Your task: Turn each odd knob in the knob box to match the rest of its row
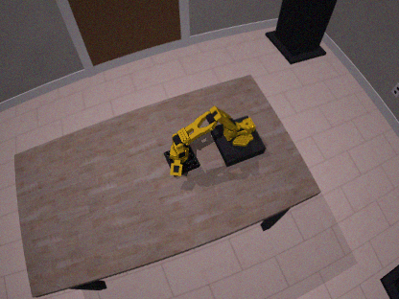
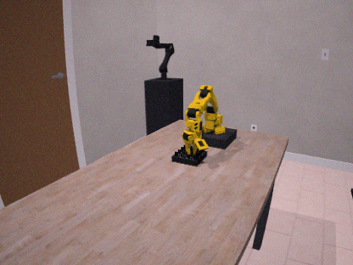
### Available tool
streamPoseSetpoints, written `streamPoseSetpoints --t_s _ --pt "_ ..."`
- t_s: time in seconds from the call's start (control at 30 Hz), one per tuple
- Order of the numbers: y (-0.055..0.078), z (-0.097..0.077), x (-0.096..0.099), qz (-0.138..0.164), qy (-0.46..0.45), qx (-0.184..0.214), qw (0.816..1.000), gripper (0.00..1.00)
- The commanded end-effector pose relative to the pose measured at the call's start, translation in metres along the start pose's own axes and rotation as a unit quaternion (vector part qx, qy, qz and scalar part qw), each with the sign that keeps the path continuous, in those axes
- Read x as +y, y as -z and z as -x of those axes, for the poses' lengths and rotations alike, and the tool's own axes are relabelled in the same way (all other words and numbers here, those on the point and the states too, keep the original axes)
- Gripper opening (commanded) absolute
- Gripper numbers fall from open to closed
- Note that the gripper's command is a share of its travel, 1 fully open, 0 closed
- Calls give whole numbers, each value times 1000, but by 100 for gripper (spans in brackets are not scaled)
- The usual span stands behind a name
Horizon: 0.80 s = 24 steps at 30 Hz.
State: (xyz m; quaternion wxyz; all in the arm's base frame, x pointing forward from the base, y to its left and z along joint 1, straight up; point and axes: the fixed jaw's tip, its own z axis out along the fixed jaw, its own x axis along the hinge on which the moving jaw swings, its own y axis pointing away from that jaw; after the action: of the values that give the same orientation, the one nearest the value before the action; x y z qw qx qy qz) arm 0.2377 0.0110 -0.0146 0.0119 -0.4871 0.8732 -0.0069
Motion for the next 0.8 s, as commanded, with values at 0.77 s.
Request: streamPoseSetpoints --t_s 0.77 --pt "-4 -4 1 11 -2 7 1000 1"
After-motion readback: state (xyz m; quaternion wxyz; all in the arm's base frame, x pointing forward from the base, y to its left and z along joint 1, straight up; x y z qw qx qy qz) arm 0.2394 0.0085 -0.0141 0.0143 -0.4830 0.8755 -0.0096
